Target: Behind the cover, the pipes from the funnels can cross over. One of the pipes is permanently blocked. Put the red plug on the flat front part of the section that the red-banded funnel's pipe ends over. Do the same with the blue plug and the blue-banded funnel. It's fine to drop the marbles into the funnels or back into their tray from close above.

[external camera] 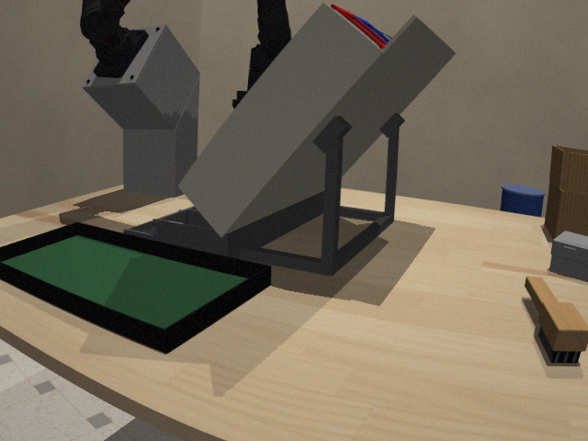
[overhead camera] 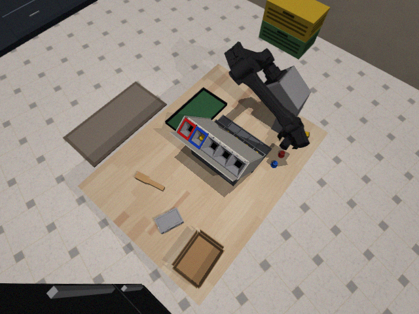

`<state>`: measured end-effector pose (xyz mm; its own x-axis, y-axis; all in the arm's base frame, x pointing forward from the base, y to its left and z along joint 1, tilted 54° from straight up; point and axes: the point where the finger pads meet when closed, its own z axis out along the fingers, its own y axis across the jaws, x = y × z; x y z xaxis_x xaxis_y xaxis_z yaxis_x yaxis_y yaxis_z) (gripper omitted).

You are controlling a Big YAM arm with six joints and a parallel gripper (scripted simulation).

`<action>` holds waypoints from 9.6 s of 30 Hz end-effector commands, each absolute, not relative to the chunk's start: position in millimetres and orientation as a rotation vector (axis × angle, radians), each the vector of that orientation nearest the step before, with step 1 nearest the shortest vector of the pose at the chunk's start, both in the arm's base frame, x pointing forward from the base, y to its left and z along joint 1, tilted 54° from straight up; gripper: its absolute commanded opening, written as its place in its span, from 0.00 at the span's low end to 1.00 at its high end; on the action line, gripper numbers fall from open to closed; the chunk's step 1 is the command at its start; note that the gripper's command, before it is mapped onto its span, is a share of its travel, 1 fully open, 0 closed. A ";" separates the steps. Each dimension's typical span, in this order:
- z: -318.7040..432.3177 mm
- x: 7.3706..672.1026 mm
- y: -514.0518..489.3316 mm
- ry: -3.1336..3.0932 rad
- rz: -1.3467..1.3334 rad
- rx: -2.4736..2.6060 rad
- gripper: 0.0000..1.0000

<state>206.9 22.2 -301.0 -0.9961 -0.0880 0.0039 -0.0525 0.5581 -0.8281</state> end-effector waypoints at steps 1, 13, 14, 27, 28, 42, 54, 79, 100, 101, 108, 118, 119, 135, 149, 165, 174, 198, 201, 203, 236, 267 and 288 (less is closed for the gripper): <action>-306.9 213.6 31.7 2.732 -1.431 -0.118 0.87; -308.1 213.9 32.3 2.726 -1.410 -0.112 0.87; -308.4 213.9 32.5 2.725 -1.405 -0.111 0.87; -317.2 215.6 23.8 2.714 -1.366 -0.098 0.87; -320.5 216.3 18.8 2.715 -1.366 -0.098 0.87; -360.4 224.6 -41.1 2.726 -1.376 -0.088 0.87; -360.5 224.0 -42.2 2.703 -1.391 -0.036 0.87; -373.2 222.4 -65.7 2.709 -1.391 -0.052 0.87; -374.3 219.2 -69.8 2.706 -1.369 -0.092 0.87; -374.2 218.9 -70.0 2.705 -1.368 -0.090 0.87; -373.9 217.2 -71.2 2.698 -1.359 -0.073 0.87; -373.6 216.2 -71.2 2.694 -1.351 -0.075 0.87; -373.5 216.0 -71.2 2.694 -1.350 -0.075 0.87; -373.9 224.4 -65.7 2.681 -1.330 -0.068 0.00; -373.8 223.8 -65.9 2.681 -1.329 -0.069 0.00; -355.4 219.8 -40.9 2.681 -1.329 -0.069 0.00; -314.1 211.0 15.3 2.681 -1.329 -0.069 0.00; -307.1 212.8 30.5 2.711 -1.367 -0.100 0.00; -307.2 212.9 30.7 2.711 -1.367 -0.100 0.00; -307.3 213.0 30.9 2.711 -1.366 -0.100 0.00; -306.9 213.5 31.8 2.710 -1.369 -0.111 0.00; -275.5 222.1 11.8 2.709 -1.377 -0.126 0.00; -164.6 244.7 -58.6 2.690 -1.395 -0.076 0.00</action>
<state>239.4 -55.9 -170.5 -0.9935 -0.0840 -0.0767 0.0144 0.5758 -0.8175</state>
